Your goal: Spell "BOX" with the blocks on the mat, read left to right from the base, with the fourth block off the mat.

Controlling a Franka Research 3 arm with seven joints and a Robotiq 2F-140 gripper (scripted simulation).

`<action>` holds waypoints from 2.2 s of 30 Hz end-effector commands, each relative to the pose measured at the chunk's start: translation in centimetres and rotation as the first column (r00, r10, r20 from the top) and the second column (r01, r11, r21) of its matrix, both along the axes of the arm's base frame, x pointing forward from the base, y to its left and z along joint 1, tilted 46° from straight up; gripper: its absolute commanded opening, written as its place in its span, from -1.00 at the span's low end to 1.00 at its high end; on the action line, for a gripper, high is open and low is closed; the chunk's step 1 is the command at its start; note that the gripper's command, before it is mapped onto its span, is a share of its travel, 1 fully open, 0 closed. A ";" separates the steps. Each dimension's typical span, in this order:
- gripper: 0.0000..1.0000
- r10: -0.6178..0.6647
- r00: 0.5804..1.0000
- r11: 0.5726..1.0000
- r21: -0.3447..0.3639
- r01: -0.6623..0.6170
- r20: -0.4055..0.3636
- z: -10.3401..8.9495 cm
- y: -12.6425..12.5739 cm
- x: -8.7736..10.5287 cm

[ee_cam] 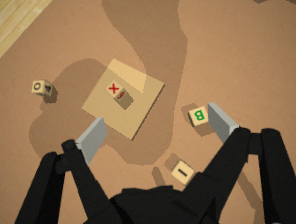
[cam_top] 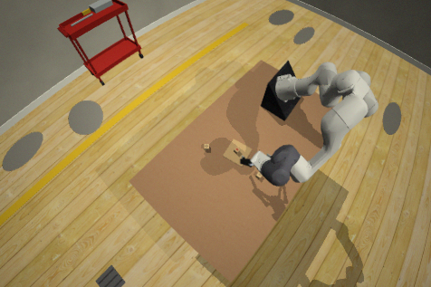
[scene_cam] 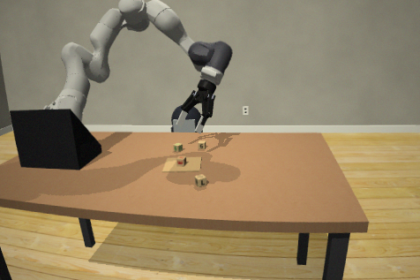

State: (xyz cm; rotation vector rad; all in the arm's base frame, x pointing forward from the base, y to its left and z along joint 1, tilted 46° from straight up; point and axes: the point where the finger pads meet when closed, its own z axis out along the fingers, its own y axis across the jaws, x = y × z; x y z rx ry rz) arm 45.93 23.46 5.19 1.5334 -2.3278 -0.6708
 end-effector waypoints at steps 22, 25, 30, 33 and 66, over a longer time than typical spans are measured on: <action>1.00 -0.130 0.990 0.974 0.194 0.117 0.052 3.6 8.8 2.3; 1.00 -0.130 0.990 0.974 0.194 0.117 0.052 3.6 8.8 2.3; 1.00 -0.130 0.990 0.974 0.194 0.117 0.052 3.6 8.8 2.3; 1.00 -0.130 0.990 0.974 0.194 0.117 0.052 3.6 8.8 2.3; 1.00 -0.130 0.990 0.974 0.194 0.117 0.052 3.6 8.8 2.3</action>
